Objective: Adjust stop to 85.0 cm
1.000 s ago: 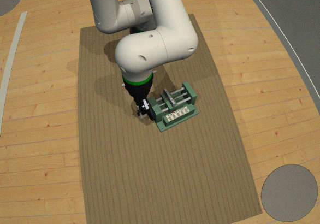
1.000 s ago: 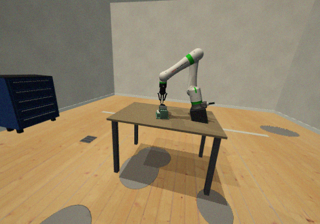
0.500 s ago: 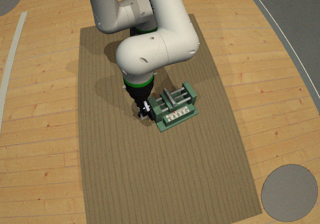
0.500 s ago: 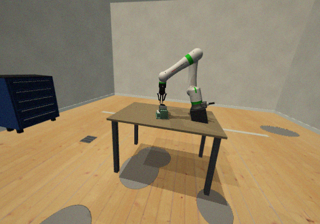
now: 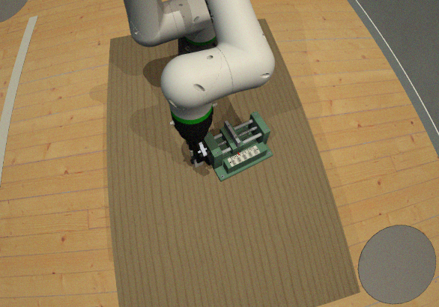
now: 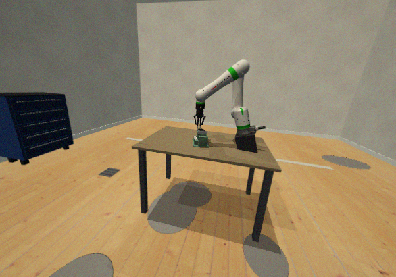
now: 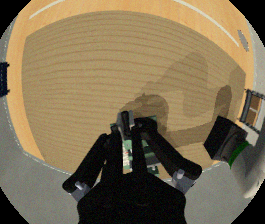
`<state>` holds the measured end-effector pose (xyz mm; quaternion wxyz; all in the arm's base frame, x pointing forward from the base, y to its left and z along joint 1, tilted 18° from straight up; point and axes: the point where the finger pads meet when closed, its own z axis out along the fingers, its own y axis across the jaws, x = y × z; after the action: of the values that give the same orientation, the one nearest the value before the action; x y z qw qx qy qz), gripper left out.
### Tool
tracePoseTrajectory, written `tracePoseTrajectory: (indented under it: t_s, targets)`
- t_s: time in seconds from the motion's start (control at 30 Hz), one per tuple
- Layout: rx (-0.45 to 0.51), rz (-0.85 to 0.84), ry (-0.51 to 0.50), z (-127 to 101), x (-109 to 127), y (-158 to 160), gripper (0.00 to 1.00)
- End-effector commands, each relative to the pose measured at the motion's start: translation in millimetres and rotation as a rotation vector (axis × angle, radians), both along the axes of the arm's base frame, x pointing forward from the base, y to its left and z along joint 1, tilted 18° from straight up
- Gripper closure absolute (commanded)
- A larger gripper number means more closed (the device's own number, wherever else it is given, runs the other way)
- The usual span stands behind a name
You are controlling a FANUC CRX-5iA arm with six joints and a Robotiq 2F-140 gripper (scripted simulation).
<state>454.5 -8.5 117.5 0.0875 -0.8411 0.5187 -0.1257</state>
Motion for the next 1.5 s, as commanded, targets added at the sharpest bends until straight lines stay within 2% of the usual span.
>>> tracePoseTrajectory:
  t_s: [0.0, 0.43, 0.9, 1.47]
  targets:
    - [0.0, 0.0, 0.0, -1.3, 1.9, 0.7, 0.96]
    - [0.0, 0.0, 0.0, -9.7, 10.2, 3.6, 0.96]
    - [0.0, 0.0, 0.0, -29.3, 16.2, 3.8, 0.96]
    - [0.0, 0.0, 0.0, -55.1, 2.9, -6.1, 0.96]
